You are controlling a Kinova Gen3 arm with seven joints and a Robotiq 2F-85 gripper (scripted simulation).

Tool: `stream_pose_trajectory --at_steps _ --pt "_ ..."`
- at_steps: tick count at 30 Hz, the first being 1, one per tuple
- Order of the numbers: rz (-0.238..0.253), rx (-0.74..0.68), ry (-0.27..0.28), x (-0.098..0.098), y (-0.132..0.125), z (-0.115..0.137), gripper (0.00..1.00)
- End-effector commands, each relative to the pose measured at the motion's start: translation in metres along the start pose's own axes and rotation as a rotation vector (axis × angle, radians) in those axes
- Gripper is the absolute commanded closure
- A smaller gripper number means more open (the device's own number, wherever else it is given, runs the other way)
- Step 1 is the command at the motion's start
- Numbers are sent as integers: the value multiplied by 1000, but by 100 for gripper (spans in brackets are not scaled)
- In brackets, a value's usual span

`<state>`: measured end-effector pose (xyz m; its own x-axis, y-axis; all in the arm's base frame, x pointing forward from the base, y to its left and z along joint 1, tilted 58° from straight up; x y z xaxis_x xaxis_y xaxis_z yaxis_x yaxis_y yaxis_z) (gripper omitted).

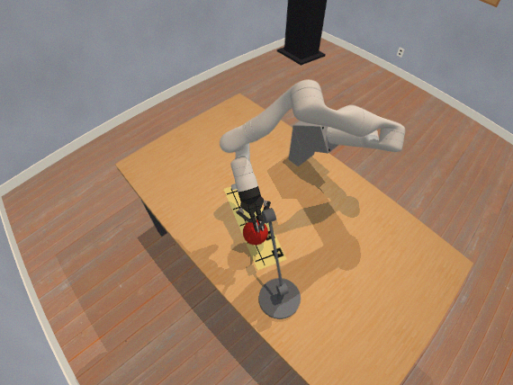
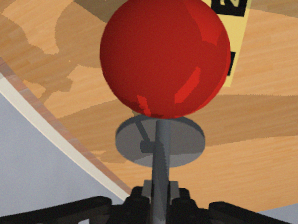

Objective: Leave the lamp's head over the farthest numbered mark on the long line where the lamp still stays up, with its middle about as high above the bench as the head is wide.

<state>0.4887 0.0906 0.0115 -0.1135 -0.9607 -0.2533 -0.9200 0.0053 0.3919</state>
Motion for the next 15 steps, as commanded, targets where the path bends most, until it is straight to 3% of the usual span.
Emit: stream_pose_trajectory --at_steps 1,15 --pt "7 6 1 9 -1 2 100" --pt "7 6 1 15 -2 2 100"
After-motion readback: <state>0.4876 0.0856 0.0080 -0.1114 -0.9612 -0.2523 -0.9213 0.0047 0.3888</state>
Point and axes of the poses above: the point where the finger pads meet when closed, its own x axis back along the fingers, its own y axis across the jaws, z = x × y, the point moved 10 cm from there along x, back along the fingers, and after that the axes turned 5 degrees about -x, right-handed, at the moved point
